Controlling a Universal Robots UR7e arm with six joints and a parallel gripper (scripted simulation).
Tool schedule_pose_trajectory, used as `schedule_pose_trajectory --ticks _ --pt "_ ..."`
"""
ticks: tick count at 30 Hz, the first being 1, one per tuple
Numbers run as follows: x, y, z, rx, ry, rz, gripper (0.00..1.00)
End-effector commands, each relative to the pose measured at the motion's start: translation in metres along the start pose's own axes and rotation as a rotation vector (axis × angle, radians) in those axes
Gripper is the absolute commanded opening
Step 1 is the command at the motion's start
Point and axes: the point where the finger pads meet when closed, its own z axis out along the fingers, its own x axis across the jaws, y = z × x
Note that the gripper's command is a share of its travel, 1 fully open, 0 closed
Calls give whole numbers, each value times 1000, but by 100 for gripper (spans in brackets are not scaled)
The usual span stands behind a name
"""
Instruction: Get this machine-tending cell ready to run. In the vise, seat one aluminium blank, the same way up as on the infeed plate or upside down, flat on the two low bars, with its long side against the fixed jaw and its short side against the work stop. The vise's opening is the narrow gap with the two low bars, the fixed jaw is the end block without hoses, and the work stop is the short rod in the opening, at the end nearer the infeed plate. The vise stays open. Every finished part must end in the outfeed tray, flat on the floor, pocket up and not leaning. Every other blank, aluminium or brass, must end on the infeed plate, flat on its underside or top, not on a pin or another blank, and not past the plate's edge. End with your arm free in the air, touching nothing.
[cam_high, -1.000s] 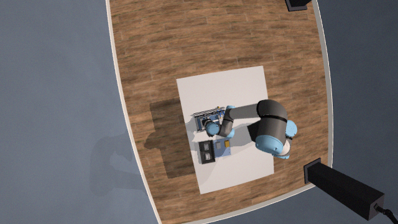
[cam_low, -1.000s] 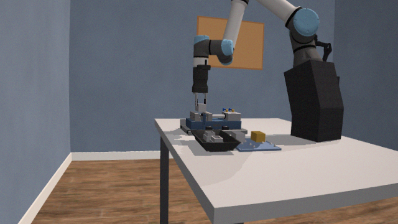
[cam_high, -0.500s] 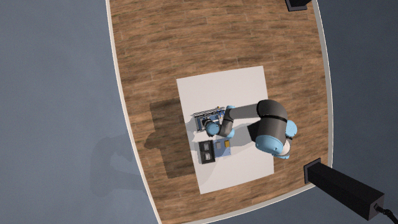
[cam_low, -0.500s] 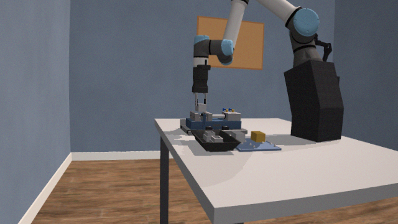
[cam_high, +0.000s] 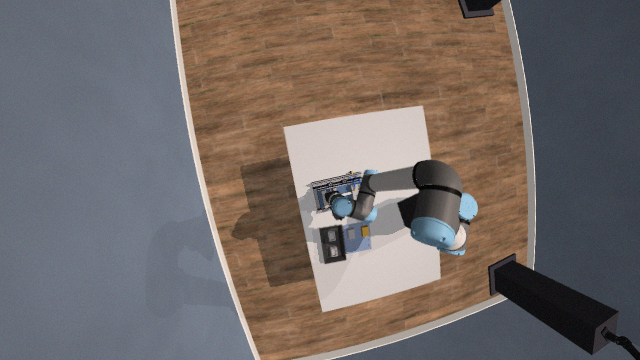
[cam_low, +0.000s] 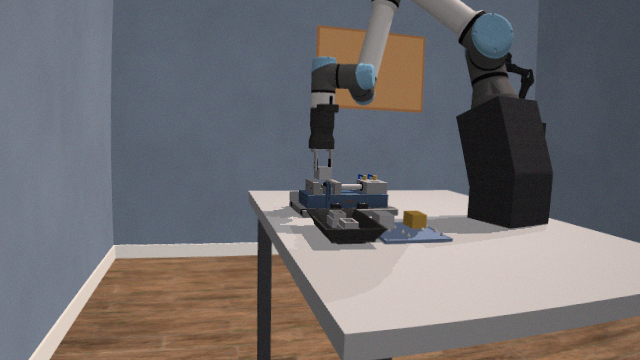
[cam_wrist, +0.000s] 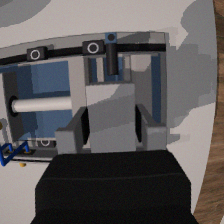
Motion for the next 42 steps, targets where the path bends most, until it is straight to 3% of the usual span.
schedule_pose_trajectory --ticks 1,42 --pt "1 0 0 -1 1 0 0" --pt "1 0 11 -1 1 0 0"
